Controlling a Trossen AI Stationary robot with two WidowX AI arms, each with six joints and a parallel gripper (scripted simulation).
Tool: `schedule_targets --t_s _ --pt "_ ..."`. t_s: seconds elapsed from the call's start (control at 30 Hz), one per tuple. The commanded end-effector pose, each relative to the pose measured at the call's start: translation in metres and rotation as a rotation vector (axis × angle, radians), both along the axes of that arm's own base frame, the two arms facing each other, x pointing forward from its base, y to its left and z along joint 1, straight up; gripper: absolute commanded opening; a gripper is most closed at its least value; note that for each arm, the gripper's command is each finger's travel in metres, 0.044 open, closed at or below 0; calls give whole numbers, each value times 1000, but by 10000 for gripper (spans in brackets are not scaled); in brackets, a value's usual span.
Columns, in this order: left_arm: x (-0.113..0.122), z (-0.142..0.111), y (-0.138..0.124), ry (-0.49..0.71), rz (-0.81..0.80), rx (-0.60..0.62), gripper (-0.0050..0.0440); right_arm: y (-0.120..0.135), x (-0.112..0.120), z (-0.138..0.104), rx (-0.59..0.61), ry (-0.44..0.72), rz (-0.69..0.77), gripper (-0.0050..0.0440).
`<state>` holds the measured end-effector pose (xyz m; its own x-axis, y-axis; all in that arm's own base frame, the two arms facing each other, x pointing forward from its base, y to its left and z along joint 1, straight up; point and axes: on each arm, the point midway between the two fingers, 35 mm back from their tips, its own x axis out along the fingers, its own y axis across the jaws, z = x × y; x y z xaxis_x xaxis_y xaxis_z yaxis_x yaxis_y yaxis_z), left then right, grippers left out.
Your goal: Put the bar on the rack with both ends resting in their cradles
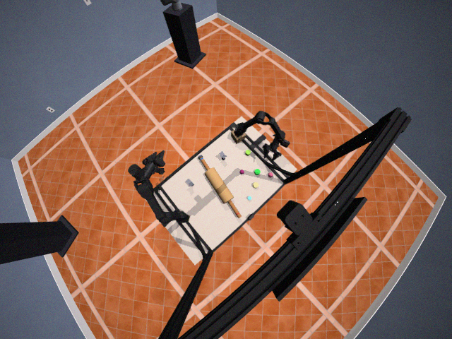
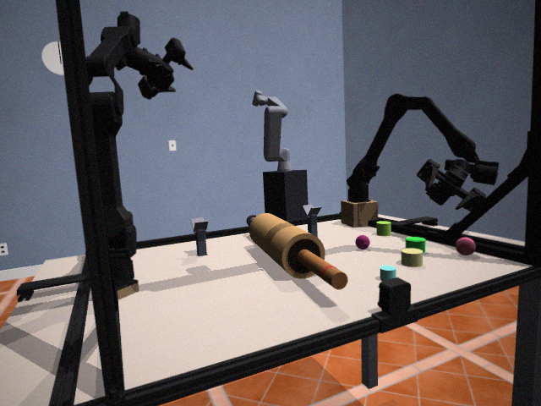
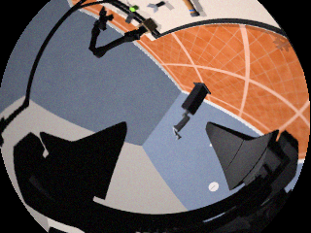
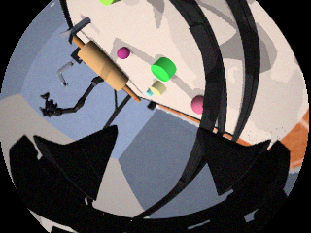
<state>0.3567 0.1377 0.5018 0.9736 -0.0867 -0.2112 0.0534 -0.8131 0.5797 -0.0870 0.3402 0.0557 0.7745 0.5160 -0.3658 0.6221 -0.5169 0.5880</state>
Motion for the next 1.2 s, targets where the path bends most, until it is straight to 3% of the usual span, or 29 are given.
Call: schedule_targets --t_s 0.0,0.6,1.17 --pt "1 -1 -1 3 1 -11 440 1 1 0 1 4 -5 440" --pt "7 -6 -8 27 -5 -85 440 3 11 -1 4 27 -47 440" --pt "20 -18 -27 89 -14 -257 440 9 36 -4 14 82 -148 440"
